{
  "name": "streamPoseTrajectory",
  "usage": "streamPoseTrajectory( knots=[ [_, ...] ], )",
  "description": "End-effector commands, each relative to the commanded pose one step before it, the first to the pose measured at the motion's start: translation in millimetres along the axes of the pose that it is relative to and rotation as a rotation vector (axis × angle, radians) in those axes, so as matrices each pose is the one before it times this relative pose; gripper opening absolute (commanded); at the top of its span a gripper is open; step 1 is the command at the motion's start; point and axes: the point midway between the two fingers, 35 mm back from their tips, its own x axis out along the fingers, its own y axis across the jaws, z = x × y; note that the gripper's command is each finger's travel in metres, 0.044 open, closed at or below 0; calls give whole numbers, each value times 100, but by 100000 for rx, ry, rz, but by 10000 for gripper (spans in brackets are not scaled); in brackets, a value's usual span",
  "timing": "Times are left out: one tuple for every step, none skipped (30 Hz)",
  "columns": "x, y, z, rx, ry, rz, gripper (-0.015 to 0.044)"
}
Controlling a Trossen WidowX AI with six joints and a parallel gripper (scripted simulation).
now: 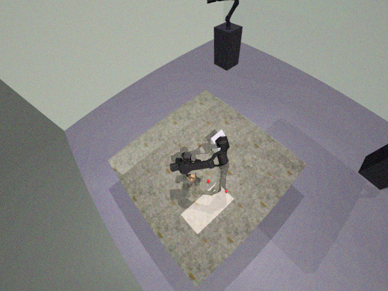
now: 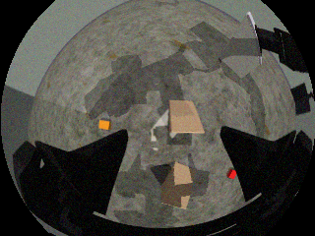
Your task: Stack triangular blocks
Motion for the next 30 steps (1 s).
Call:
streamPoseTrajectory(
  knots=[
    [135, -1327, -2067, 5674, 4269, -867, 440],
    [0, 0, 0, 0, 0, 0, 440],
    [0, 0, 0, 0, 0, 0, 440],
    [0, 0, 0, 0, 0, 0, 440],
    [0, 0, 0, 0, 0, 0, 440],
    [0, 0, 0, 0, 0, 0, 440],
    [28, 1, -3, 0, 0, 1, 440],
    [83, 4, -10, 1, 0, 2, 440],
    [138, 6, -16, 1, 0, 3, 440],
    [166, 7, -19, 1, 0, 3, 440],
    [166, 6, -18, 1, 0, 3, 440],
    [166, 5, -18, 1, 0, 2, 440],
    [166, 4, -17, 1, 0, 2, 440],
    [166, 3, -16, 1, 0, 2, 440],
    [166, 3, -16, 1, 0, 1, 440],
    [165, 2, -15, 1, 0, 1, 440],
    [165, 1, -14, 1, 0, 1, 440],
    [165, 0, -14, 1, 0, 0, 440],
    [165, -1, -13, 1, 0, 0, 440],
    [165, -1, -12, 1, 0, 0, 440],
    [165, -2, -12, 1, 0, -1, 440],
    [165, -3, -11, 1, 0, -1, 440],
    [165, -4, -10, 1, 0, -1, 440],
    [164, -5, -10, 1, 0, -2, 440],
    [164, -5, -9, 0, 0, -2, 440],
    [164, -6, -8, 0, 0, -2, 440],
    [168, -7, -8, 0, 0, -3, 440],
    [167, -8, -7, 0, 0, -3, 440],
    [167, -9, -7, 0, 0, -3, 440],
    [167, -9, -6, 0, 0, -4, 440]
  ],
)
